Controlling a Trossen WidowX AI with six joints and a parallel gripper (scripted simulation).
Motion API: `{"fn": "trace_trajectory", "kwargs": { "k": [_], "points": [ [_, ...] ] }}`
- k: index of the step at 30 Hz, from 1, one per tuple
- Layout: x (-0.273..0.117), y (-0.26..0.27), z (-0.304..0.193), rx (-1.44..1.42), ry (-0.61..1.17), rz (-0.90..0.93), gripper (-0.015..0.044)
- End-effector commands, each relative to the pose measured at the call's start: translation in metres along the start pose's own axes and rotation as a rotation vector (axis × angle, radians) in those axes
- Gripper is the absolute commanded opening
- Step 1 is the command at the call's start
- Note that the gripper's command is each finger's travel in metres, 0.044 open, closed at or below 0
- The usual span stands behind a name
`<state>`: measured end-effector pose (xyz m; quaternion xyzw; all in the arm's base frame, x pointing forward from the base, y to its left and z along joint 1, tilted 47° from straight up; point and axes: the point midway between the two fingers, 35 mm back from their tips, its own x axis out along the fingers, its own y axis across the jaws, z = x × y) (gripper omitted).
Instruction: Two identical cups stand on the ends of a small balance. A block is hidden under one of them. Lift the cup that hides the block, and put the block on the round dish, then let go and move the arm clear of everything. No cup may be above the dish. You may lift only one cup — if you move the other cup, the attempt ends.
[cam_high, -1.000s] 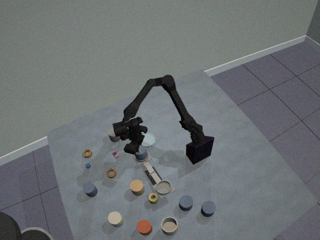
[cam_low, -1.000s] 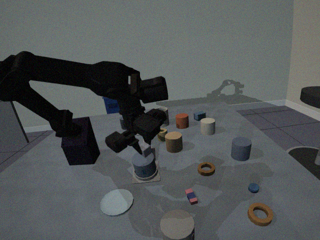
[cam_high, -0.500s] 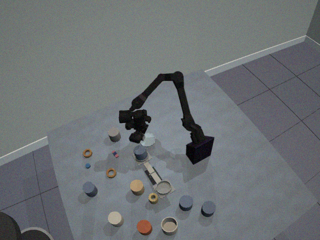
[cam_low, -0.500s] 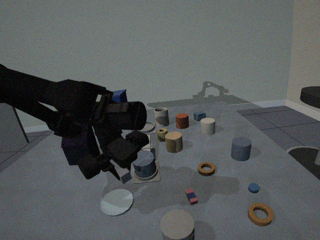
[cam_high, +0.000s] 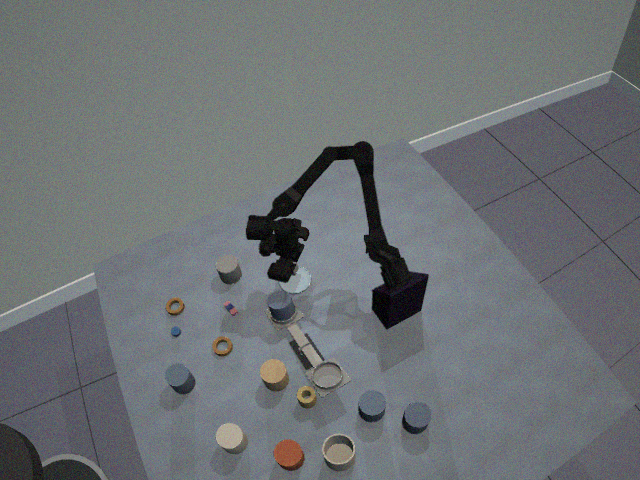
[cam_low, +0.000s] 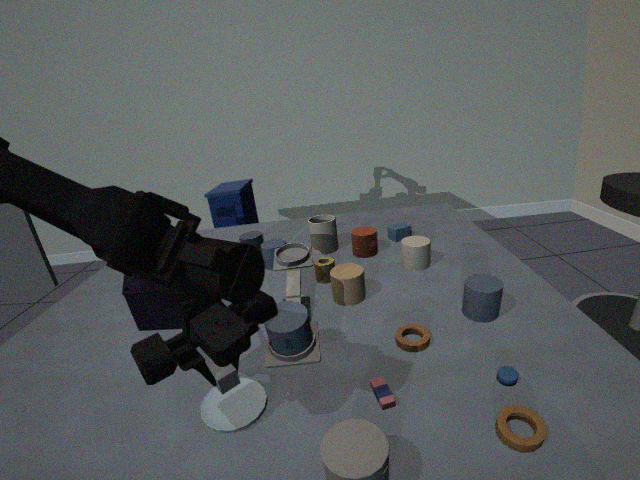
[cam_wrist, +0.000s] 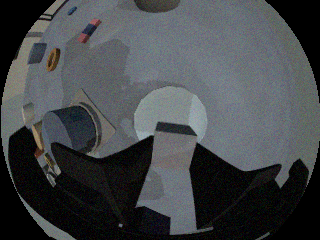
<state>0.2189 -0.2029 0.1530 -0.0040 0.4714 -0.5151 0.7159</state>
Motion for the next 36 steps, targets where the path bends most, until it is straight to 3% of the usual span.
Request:
{"fn": "trace_trajectory", "kwargs": {
  "k": [1, 23, 36],
  "points": [
    [0.019, 0.000, -0.003, -0.010, 0.006, 0.000, 0.0000],
    [0.046, -0.001, -0.003, -0.011, 0.004, -0.002, 0.0000],
    [0.042, -0.002, -0.002, -0.004, 0.002, -0.006, 0.0341]
  ]
}}
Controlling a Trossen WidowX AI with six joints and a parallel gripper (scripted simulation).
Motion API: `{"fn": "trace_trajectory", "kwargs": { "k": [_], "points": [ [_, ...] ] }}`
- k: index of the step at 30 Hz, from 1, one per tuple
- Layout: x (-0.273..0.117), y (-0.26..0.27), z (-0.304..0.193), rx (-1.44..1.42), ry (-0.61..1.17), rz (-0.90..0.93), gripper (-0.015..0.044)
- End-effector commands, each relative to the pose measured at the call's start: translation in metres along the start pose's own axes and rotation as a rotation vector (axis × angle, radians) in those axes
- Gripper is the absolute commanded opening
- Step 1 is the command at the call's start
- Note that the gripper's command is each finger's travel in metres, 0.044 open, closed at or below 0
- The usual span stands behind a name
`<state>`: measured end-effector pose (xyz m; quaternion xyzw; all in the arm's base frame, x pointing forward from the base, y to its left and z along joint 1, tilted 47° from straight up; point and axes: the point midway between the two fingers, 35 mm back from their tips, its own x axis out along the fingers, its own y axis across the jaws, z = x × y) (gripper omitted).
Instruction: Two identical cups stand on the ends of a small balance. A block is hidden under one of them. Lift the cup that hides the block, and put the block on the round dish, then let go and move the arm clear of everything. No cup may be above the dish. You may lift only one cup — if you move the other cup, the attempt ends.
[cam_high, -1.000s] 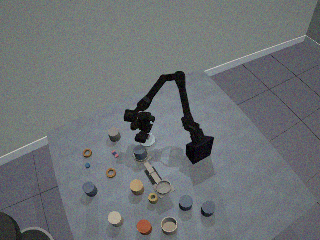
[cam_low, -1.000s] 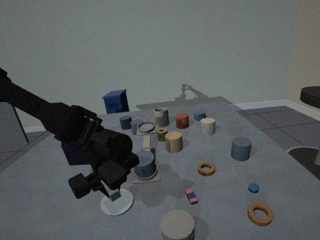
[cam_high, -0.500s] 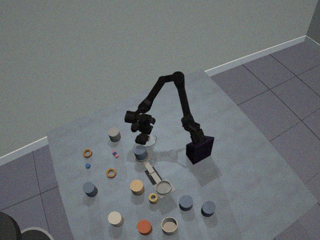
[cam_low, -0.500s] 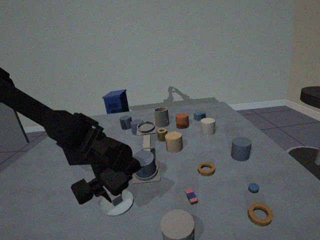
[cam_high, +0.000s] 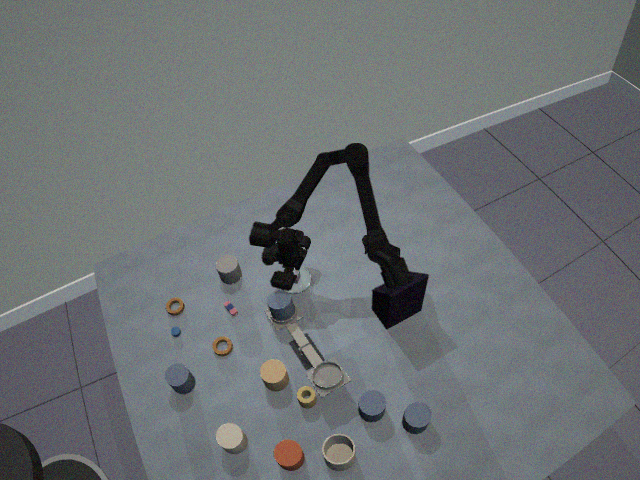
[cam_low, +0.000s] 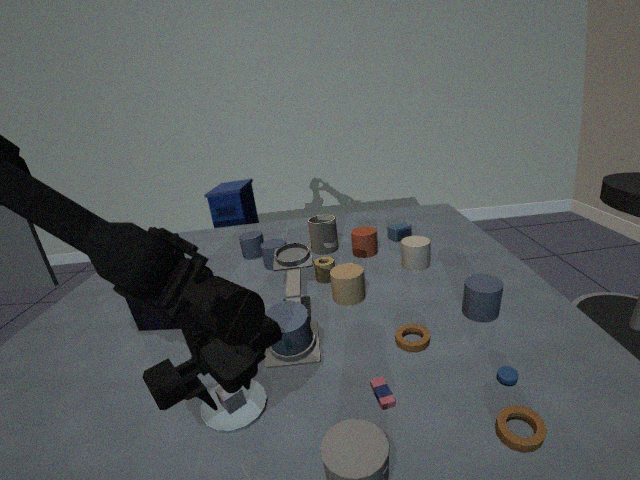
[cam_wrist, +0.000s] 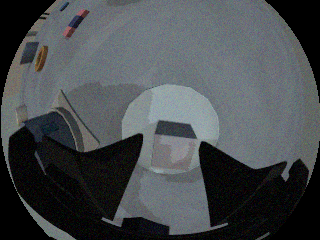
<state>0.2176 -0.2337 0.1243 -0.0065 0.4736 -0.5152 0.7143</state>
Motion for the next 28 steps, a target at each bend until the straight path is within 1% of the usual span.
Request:
{"fn": "trace_trajectory", "kwargs": {
  "k": [1, 4, 7, 13, 17, 22, 26, 28],
  "points": [
    [0.000, 0.000, 0.000, 0.002, 0.000, -0.001, 0.0368],
    [-0.002, 0.000, 0.004, 0.015, -0.014, 0.009, 0.0440],
    [-0.014, 0.003, 0.021, 0.072, -0.073, 0.055, 0.0440],
    [-0.027, 0.004, 0.014, 0.052, -0.045, 0.044, 0.0440],
    [-0.056, 0.001, 0.000, -0.002, 0.003, 0.007, 0.0440],
    [-0.059, 0.001, -0.001, -0.005, 0.004, 0.006, 0.0440],
    [-0.092, 0.001, -0.001, -0.004, -0.003, 0.017, 0.0440],
    [-0.094, 0.000, -0.001, -0.004, -0.004, 0.018, 0.0440]
  ]
}}
